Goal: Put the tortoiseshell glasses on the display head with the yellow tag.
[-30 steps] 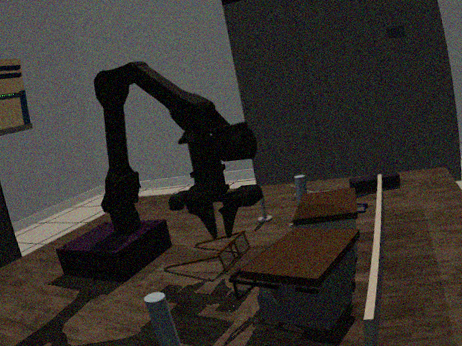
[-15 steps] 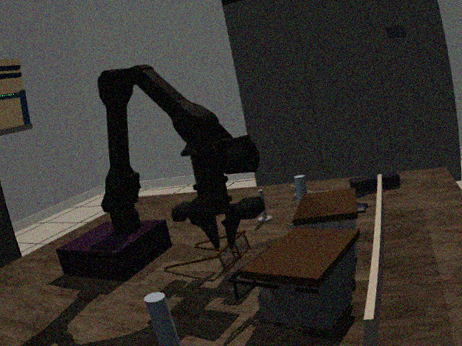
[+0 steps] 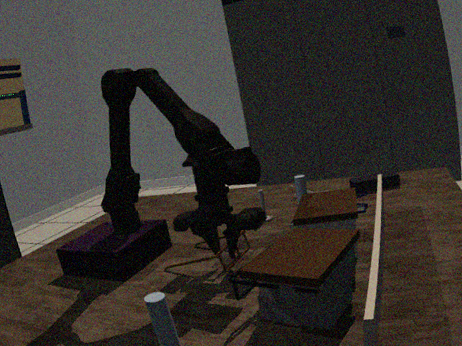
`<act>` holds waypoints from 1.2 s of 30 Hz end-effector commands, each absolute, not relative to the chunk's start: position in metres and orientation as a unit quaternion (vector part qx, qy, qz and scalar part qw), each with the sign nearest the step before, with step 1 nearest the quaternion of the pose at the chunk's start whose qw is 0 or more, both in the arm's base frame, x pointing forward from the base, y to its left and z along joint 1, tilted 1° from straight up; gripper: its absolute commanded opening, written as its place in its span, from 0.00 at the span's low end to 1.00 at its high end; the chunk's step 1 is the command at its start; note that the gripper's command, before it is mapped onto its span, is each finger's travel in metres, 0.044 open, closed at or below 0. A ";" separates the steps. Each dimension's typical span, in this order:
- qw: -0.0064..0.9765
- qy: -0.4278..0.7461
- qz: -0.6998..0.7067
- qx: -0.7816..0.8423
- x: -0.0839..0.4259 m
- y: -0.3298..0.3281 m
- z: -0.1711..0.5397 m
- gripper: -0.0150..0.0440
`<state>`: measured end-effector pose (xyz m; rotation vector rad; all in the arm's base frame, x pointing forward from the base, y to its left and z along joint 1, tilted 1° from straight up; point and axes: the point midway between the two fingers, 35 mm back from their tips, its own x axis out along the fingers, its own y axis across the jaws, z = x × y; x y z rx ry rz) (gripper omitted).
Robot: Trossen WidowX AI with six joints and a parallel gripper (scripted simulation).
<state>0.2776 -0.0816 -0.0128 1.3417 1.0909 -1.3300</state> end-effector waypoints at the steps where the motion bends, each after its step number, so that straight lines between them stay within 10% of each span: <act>1: 0.462 0.444 -0.541 0.546 0.278 -0.082 -0.013 0.45; 12: 0.462 0.444 -0.541 0.546 0.278 -0.082 -0.013 0.26; 36: 0.461 0.443 -0.543 0.545 0.273 -0.080 0.086 0.25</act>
